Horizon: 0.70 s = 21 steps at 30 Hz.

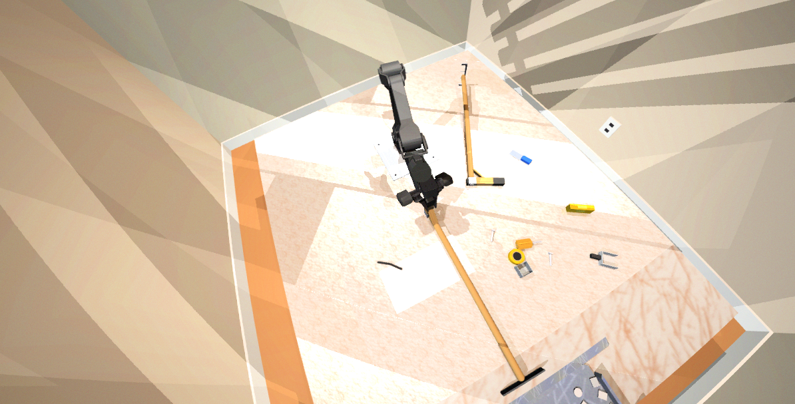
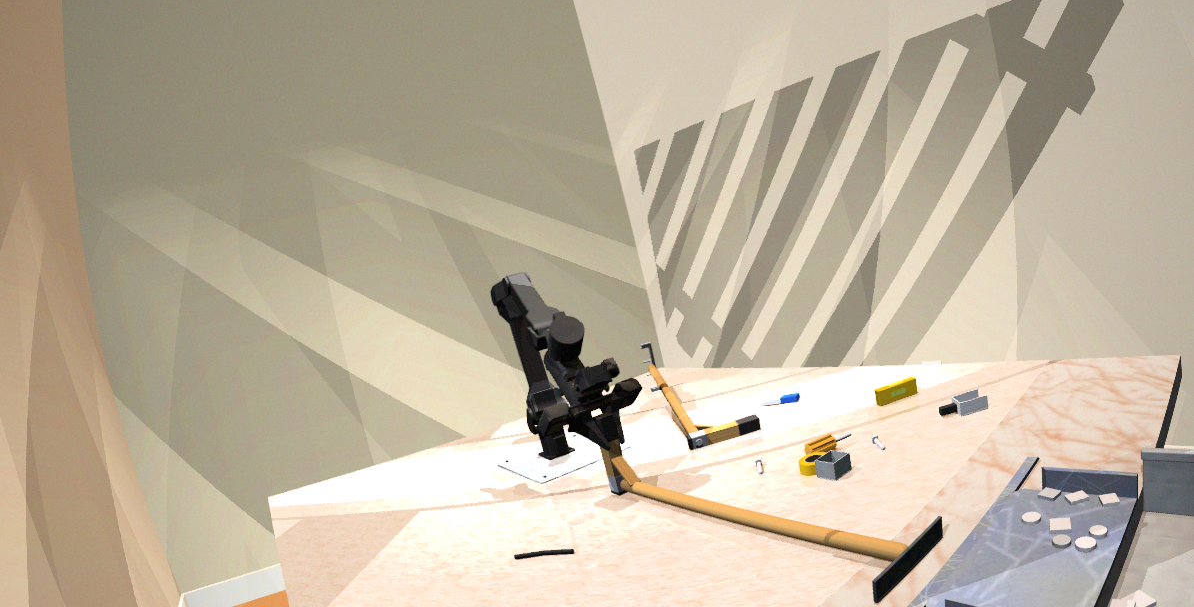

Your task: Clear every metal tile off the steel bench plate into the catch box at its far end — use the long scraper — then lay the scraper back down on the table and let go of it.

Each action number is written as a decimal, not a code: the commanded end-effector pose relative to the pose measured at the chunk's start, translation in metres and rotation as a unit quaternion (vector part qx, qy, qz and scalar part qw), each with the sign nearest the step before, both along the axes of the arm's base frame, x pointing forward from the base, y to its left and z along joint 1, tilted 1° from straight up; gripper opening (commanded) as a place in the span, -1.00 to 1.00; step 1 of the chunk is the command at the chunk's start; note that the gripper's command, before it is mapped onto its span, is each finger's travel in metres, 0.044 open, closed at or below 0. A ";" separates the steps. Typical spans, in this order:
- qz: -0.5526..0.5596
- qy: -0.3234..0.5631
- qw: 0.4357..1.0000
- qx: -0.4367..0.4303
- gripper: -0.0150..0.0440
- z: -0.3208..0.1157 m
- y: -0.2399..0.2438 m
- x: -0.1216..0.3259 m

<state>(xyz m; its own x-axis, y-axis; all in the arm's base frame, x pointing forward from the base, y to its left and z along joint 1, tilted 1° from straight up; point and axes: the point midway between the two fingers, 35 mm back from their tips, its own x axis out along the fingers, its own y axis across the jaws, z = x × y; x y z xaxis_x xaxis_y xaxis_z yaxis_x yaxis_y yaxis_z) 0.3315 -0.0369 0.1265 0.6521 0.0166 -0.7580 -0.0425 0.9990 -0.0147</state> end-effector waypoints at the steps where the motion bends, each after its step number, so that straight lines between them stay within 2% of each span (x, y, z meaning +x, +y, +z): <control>1: 0.001 -0.001 1.000 0.002 -0.49 0.002 0.005 0.000; 21: 0.004 0.002 1.000 0.003 -0.49 0.001 0.032 -0.002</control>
